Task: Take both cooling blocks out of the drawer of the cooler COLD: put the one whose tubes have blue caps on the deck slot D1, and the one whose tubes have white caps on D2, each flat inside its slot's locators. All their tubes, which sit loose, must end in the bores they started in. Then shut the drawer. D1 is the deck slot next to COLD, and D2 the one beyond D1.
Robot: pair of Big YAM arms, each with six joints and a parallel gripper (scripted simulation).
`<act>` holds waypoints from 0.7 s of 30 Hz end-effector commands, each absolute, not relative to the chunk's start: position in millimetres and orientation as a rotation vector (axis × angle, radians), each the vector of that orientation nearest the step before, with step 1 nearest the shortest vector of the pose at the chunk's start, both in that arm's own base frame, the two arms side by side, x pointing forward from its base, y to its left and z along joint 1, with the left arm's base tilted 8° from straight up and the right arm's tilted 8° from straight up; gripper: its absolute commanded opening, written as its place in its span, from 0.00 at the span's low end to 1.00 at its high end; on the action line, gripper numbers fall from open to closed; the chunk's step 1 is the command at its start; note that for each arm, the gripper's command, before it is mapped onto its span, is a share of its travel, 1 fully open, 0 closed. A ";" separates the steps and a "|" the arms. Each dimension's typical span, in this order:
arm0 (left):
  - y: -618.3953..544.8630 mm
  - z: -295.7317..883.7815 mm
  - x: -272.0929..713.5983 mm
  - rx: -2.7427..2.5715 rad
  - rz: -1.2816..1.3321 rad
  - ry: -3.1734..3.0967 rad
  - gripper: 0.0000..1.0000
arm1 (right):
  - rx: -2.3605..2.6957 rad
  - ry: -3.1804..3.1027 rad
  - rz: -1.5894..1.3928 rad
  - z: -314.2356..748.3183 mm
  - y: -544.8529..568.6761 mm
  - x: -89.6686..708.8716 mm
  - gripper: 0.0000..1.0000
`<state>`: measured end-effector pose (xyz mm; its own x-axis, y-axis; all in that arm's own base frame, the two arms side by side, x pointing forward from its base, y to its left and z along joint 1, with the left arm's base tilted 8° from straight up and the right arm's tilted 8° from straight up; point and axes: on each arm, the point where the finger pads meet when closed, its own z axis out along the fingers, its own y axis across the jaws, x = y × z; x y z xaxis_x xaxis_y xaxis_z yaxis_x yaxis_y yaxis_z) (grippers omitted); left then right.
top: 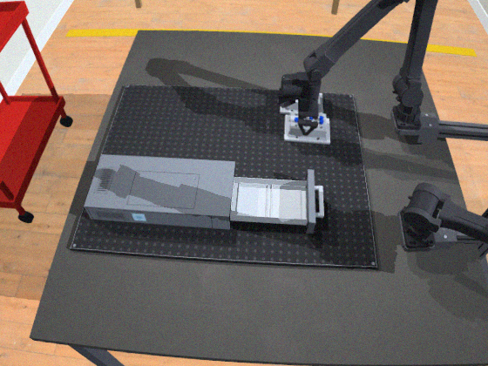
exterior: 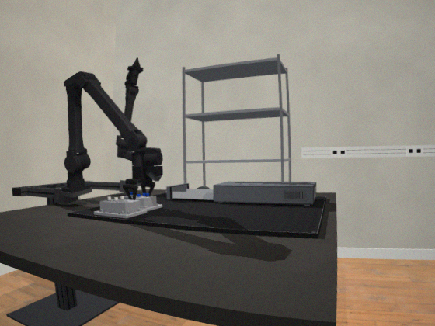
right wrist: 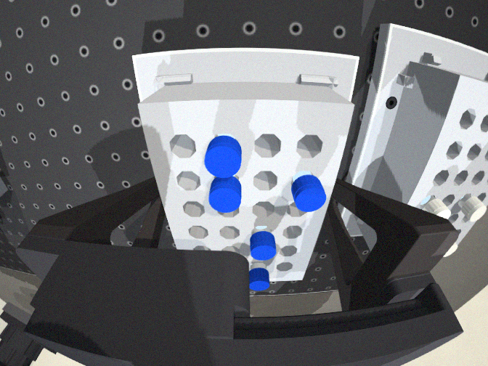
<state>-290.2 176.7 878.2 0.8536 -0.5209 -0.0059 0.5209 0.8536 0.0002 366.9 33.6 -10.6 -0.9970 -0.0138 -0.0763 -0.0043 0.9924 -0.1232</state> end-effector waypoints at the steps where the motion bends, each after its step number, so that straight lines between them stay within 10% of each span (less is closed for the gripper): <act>1: 162.9 886.1 -272.1 0.012 -0.540 0.039 0.00 | -0.021 3.021 -0.181 -4.6 34.1 378.2 1.00; 21: 162.9 886.1 -272.1 0.012 -0.540 0.039 0.00 | -0.021 3.021 -0.181 0.0 36.1 382.9 1.00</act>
<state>-290.2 176.7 878.2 0.8536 -0.5209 -0.0059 0.5209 0.8536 0.0002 366.3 33.5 -11.2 -0.9970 -0.0138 -0.0767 -0.0042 0.9924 -0.1232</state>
